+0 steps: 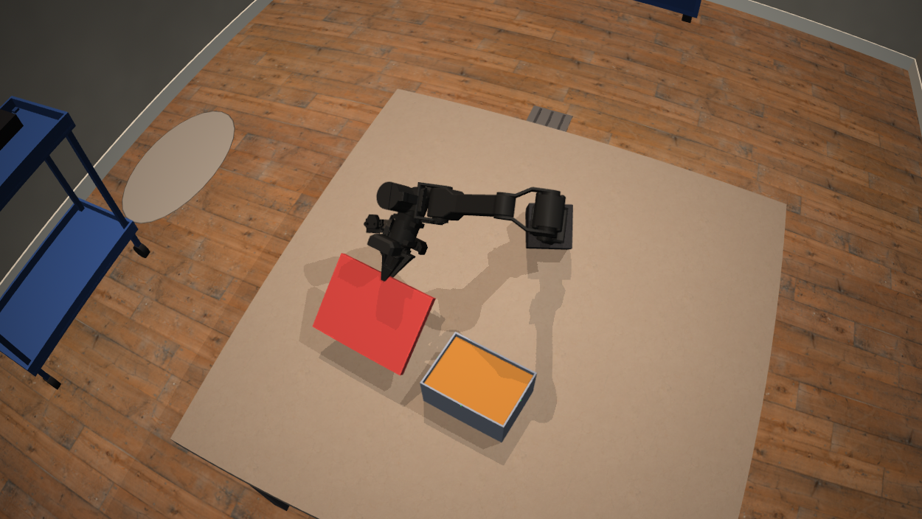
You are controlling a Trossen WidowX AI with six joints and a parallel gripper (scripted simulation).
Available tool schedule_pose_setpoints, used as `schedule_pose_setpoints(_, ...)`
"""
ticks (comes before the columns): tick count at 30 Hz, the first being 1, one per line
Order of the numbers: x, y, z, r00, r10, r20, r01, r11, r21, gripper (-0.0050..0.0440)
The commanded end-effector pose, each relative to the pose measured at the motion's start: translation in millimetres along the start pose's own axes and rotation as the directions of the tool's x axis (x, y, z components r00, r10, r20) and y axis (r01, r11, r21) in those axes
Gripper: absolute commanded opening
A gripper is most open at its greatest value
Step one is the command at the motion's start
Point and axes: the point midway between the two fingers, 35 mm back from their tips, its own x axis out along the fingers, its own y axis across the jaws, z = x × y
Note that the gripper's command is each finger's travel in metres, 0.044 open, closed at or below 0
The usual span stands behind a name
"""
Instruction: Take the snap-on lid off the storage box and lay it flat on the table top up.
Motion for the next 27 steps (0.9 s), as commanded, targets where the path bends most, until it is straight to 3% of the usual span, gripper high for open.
schedule_pose_setpoints(1,2.3,-4.9,0.5,1.0,-0.001,0.004,0.001,1.0,0.008,-0.005)
schedule_pose_setpoints(27,15.0,-20.1,0.4,1.0,-0.001,0.004,0.001,1.0,0.008,-0.005)
